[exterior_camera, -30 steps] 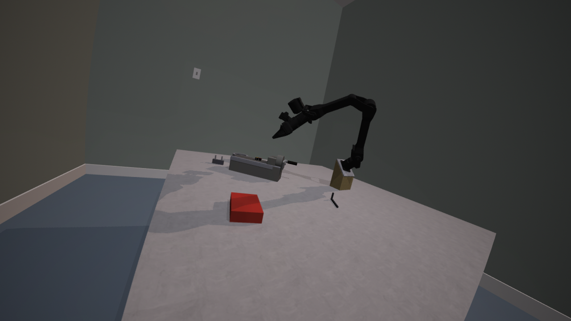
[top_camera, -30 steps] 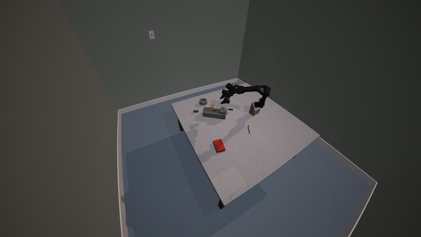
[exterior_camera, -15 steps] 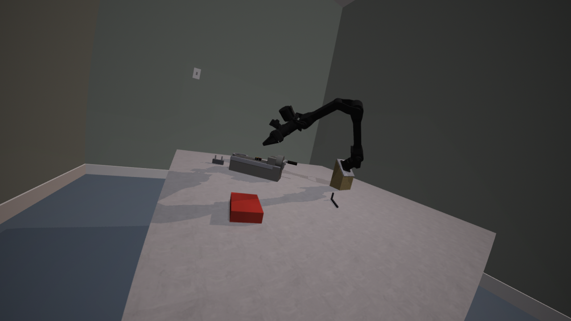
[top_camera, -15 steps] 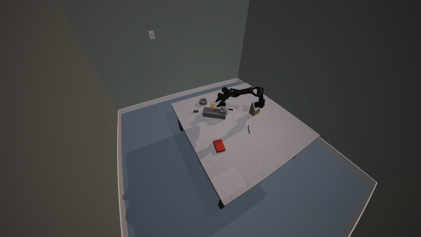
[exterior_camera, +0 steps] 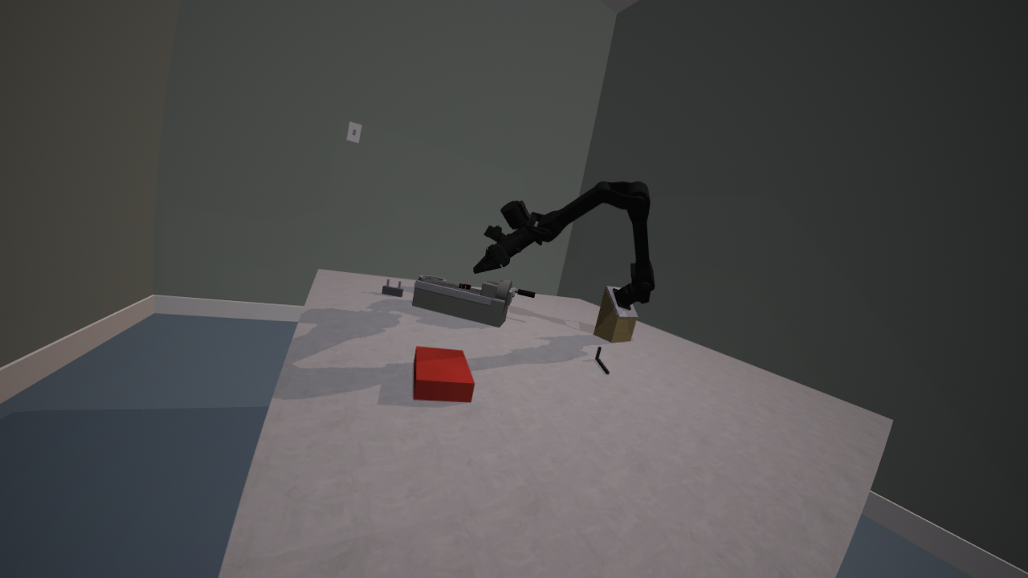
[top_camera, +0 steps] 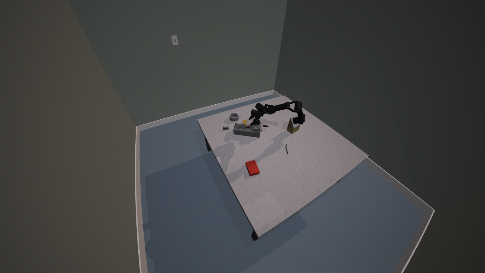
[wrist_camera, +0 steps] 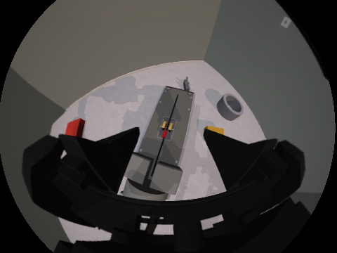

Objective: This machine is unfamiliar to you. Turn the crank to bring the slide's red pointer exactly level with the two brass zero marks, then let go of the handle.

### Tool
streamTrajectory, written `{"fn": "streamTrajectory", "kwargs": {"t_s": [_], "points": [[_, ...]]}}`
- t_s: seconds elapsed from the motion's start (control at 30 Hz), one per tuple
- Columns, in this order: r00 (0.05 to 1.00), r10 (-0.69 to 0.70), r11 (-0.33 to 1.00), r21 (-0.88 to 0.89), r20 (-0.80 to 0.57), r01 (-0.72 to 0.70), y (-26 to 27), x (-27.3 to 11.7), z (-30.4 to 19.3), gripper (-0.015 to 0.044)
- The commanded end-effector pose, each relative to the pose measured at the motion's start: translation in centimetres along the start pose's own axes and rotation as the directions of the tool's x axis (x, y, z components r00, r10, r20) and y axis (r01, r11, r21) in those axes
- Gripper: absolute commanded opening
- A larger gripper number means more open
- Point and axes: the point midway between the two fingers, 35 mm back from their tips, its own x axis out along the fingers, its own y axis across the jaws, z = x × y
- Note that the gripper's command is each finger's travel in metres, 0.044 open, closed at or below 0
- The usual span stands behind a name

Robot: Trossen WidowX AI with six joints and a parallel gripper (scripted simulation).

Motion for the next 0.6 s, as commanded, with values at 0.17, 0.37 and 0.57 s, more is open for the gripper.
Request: {"fn": "streamTrajectory", "kwargs": {"t_s": [0.17, 0.37, 0.57], "points": [[1.0, -0.005, 1.0, 0.006, 0.001, 0.005, -0.1, -0.4, 0.4, 0.044], [1.0, -0.003, 1.0, -0.002, 0.002, 0.003, 0.2, -4.3, 4.3, 0.044], [1.0, -0.022, 1.0, 0.015, 0.001, 0.022, 0.7, -5.8, 4.1, 0.044]]}}
